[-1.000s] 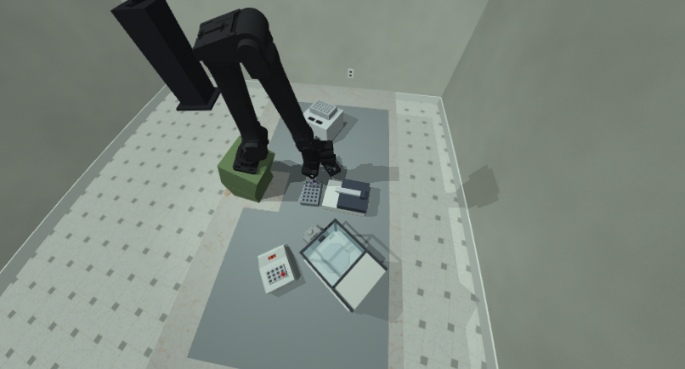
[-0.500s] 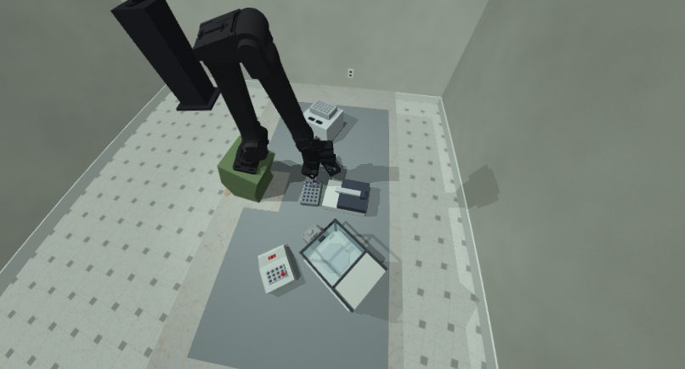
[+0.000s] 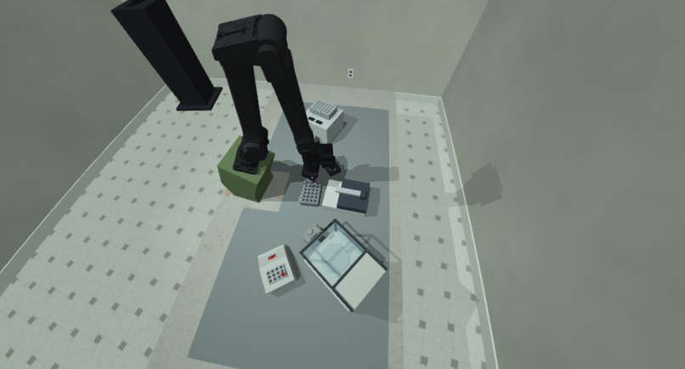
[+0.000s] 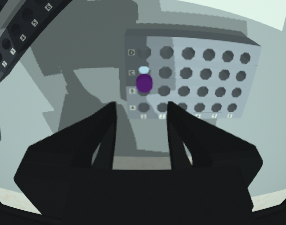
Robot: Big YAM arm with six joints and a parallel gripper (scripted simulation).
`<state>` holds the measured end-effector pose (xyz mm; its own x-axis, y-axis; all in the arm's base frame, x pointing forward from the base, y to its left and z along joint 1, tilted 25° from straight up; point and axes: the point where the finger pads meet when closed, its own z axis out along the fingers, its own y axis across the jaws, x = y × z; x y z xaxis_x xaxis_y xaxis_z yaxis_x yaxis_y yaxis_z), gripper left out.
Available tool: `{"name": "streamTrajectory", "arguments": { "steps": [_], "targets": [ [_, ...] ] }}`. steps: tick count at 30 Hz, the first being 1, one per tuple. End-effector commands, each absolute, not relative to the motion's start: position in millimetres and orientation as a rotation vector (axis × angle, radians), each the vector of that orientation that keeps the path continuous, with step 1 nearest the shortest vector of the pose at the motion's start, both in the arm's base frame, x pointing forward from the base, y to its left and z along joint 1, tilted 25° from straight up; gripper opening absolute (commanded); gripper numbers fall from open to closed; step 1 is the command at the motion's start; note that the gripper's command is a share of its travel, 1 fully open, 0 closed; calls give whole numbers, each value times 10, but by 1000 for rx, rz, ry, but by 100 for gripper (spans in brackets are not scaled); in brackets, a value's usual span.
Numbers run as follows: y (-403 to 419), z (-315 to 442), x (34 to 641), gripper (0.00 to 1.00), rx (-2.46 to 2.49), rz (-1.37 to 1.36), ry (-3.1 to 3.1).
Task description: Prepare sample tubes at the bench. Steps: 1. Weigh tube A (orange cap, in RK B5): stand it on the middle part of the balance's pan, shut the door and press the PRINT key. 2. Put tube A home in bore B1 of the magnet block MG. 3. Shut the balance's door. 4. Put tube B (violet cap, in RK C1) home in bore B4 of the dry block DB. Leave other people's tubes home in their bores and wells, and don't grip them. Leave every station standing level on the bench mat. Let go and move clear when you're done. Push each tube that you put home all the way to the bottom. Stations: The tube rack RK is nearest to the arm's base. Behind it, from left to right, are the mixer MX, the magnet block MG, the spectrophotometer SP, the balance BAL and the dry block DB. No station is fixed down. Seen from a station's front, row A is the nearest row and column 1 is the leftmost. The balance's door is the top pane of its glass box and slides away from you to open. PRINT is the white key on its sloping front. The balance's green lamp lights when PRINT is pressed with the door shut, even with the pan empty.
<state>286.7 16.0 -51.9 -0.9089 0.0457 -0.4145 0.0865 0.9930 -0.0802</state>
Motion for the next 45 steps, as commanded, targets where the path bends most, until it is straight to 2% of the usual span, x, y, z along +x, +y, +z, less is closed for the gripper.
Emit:
{"name": "streamTrajectory", "arguments": {
  "steps": [1,45],
  "targets": [
    [139,-537,2972,36,97,-130,2695],
    [140,-700,2988,36,96,-129,2701]
  ]
}}
